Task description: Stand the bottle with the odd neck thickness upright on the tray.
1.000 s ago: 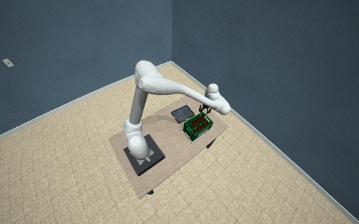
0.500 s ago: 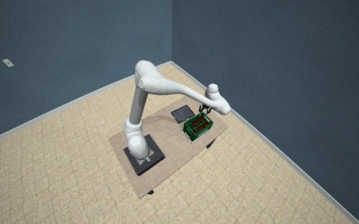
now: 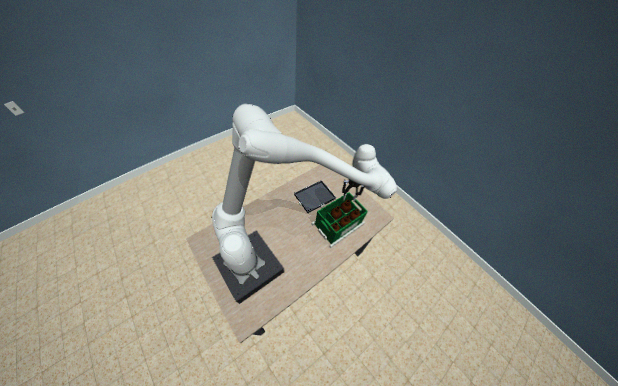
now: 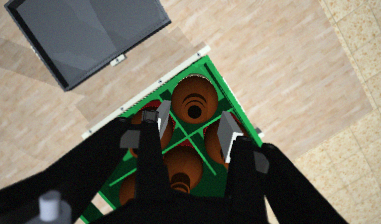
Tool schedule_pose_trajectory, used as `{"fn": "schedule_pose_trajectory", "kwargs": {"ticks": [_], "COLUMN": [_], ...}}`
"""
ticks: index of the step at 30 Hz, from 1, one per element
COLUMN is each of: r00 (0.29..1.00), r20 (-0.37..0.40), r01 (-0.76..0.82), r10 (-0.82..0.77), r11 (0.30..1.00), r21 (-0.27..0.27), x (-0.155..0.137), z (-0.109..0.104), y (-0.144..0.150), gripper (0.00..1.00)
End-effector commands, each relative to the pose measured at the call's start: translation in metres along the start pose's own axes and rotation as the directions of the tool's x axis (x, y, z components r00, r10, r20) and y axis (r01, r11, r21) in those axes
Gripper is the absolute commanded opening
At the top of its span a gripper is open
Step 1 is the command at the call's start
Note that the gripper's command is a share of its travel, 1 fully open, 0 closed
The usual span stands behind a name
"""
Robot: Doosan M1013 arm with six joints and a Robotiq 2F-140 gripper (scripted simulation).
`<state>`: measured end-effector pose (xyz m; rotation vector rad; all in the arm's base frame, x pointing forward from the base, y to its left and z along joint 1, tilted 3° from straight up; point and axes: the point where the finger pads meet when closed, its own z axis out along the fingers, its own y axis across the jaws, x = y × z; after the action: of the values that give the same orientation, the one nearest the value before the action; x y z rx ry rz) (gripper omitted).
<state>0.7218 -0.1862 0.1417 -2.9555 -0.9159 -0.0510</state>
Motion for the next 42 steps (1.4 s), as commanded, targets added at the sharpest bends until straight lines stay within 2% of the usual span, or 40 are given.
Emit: {"fn": "schedule_pose_trajectory", "kwargs": {"ticks": [1, 42], "r00": [1.000, 1.000], "r20": [0.001, 0.001], "r01": [-0.003, -0.003], "r10": [0.003, 0.003], "r11": [1.000, 1.000], "r21": [0.000, 0.000], "x": [-0.0006, -0.0006], "z": [0.0014, 0.0051], "y": [-0.0023, -0.0023], "gripper": [0.38, 0.38]}}
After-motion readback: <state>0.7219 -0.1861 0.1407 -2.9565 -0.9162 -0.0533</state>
